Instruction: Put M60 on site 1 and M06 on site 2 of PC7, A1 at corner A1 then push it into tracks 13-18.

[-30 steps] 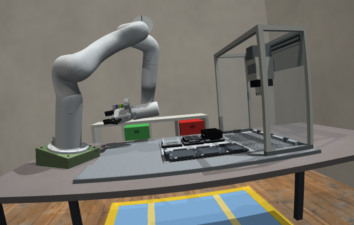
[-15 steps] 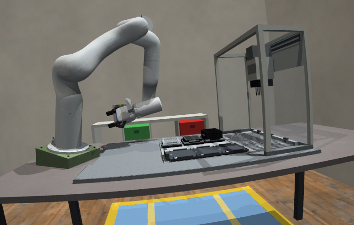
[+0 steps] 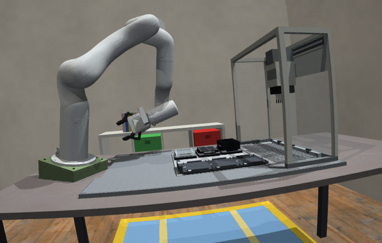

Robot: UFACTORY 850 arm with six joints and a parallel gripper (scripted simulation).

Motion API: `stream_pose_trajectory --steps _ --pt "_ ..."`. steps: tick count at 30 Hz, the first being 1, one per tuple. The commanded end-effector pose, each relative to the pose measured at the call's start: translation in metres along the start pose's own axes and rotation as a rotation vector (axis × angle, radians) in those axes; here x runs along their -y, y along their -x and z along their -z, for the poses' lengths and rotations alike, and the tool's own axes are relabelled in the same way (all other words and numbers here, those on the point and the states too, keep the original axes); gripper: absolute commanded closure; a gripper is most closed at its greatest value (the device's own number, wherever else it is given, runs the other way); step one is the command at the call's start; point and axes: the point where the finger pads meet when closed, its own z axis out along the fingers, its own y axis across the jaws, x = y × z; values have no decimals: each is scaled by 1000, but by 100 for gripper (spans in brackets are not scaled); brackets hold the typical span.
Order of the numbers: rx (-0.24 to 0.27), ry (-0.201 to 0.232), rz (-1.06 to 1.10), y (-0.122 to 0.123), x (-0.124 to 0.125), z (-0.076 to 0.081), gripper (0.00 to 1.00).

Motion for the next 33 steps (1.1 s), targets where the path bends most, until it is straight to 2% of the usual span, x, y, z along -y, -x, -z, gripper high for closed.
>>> stream_pose_trajectory --steps 1,2,16,19,24,33 --pt "13 -45 132 -5 8 6 0" --pt "13 -45 132 -5 8 6 0" --pt "-7 -194 517 -20 36 31 0" --pt "-8 -195 522 -20 36 31 0" --pt "-30 -255 676 -27 50 44 0" --pt "-78 -342 903 -34 64 59 0"
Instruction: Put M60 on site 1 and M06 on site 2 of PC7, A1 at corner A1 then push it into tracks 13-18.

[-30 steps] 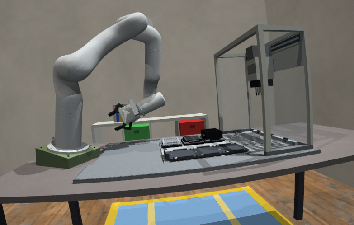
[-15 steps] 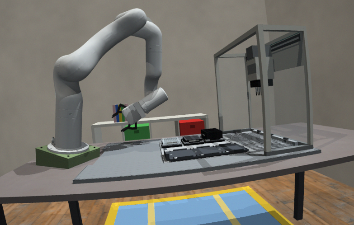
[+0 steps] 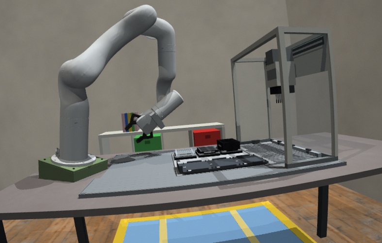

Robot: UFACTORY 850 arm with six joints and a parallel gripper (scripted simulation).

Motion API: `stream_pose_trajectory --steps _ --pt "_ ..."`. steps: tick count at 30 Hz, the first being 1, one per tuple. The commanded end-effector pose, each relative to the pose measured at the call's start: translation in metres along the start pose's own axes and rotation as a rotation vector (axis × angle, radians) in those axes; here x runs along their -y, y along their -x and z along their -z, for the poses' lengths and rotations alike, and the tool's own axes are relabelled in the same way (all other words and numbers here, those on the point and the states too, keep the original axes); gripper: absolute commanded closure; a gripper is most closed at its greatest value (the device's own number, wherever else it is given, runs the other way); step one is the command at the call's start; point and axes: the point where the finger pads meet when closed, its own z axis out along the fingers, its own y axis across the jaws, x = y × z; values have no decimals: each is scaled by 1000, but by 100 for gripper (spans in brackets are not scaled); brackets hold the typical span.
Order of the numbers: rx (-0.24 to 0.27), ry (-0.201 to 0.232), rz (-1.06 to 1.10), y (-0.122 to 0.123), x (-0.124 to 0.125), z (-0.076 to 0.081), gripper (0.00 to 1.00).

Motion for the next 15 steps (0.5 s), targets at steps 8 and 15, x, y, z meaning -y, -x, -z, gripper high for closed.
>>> stream_pose_trajectory --steps 8,15 --pt "-61 -100 313 -27 13 19 0" --pt "-111 -145 482 -39 19 28 0"
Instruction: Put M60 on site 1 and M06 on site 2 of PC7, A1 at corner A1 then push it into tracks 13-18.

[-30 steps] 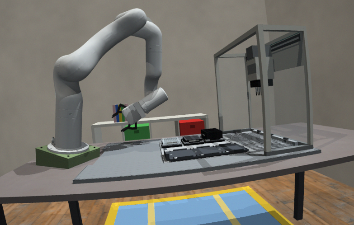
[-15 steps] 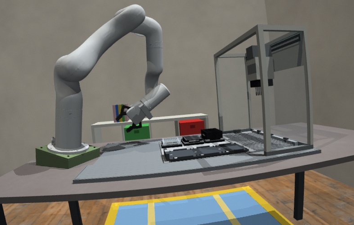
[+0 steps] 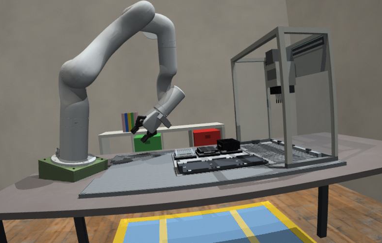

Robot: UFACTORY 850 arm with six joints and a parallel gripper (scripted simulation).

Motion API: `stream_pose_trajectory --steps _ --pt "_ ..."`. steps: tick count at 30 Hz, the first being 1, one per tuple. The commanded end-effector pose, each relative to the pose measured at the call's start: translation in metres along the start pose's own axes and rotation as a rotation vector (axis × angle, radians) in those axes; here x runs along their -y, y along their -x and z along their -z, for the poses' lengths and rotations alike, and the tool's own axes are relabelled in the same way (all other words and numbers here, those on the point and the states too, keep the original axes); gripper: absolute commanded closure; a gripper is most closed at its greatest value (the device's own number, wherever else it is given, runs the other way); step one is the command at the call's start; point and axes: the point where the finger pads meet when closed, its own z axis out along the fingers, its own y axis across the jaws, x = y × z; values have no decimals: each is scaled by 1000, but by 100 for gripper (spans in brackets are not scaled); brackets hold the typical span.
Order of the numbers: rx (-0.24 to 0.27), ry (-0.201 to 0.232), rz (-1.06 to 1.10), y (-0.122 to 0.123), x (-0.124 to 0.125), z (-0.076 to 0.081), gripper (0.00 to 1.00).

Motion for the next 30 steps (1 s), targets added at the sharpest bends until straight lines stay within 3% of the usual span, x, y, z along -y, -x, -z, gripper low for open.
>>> stream_pose_trajectory --steps 1,5,19,22,30 --pt "-41 -49 172 -17 3 10 0" --pt "-52 -58 208 -18 3 10 0" --pt "-191 -122 594 -53 9 34 0" --pt "-193 -122 599 -53 9 34 0" --pt "-288 -139 824 -73 12 51 0"
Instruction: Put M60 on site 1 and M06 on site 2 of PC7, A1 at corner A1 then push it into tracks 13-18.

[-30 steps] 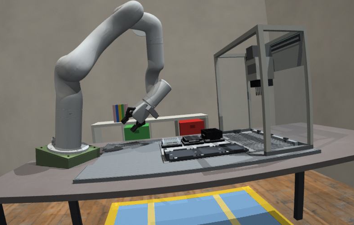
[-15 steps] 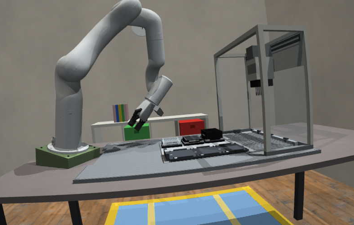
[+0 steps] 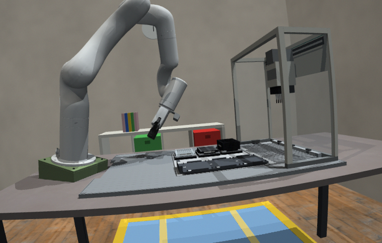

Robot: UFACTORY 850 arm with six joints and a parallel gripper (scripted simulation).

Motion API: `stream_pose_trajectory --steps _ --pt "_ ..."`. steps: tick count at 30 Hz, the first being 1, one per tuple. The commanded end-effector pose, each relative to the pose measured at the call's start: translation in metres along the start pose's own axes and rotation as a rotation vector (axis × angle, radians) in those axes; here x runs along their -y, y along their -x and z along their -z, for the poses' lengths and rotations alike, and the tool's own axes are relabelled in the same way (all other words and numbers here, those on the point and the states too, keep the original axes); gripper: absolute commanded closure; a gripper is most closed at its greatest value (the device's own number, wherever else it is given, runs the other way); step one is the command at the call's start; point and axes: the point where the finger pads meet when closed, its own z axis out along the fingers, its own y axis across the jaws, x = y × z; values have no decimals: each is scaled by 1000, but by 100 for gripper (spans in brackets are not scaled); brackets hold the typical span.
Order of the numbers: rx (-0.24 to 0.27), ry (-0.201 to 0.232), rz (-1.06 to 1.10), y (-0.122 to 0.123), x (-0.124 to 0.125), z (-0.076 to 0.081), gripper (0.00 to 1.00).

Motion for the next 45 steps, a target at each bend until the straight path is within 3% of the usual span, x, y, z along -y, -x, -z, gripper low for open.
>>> stream_pose_trajectory --steps 1,6,9,23,26,40,45 --pt "-62 -19 176 -16 -7 10 0" --pt "-112 -18 306 -25 -12 15 0" --pt "-114 -18 311 -25 -12 15 0" --pt "-263 22 699 -57 -26 40 0" --pt "-265 23 705 -57 -26 40 0" --pt "-407 115 1089 -85 -40 67 0" --pt "-430 137 1155 -91 -43 75 0"
